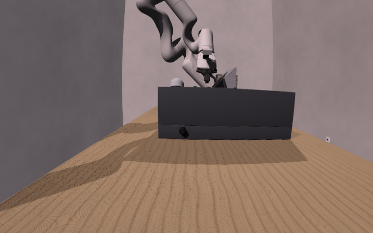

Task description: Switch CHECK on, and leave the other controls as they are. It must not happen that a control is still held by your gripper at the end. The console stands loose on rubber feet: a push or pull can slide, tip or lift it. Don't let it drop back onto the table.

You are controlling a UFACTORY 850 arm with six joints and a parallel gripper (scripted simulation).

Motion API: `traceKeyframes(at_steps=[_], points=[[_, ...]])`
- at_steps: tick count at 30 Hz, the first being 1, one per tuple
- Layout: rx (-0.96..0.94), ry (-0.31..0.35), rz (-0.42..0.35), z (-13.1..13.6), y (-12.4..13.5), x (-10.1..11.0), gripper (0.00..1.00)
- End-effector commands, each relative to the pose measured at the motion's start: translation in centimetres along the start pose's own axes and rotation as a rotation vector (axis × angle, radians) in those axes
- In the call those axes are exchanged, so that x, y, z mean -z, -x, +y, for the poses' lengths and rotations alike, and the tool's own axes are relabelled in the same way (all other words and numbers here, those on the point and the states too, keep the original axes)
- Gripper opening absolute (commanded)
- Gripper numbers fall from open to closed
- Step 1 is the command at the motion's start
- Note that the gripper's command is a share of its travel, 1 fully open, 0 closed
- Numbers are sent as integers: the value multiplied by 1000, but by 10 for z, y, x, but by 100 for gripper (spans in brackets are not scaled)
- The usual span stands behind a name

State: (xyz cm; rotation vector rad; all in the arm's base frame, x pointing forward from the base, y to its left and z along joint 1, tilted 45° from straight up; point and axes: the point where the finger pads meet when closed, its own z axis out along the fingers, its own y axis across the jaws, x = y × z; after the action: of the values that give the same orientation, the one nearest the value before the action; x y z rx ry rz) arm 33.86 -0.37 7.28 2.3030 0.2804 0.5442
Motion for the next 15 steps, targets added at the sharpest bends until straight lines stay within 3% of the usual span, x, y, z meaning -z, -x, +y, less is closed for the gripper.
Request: traceKeyframes(at_steps=[1, 15], points=[[-1, 0, 1, 0, -1, 0, 0], [-1, 0, 1, 0, -1, -2, 0]])
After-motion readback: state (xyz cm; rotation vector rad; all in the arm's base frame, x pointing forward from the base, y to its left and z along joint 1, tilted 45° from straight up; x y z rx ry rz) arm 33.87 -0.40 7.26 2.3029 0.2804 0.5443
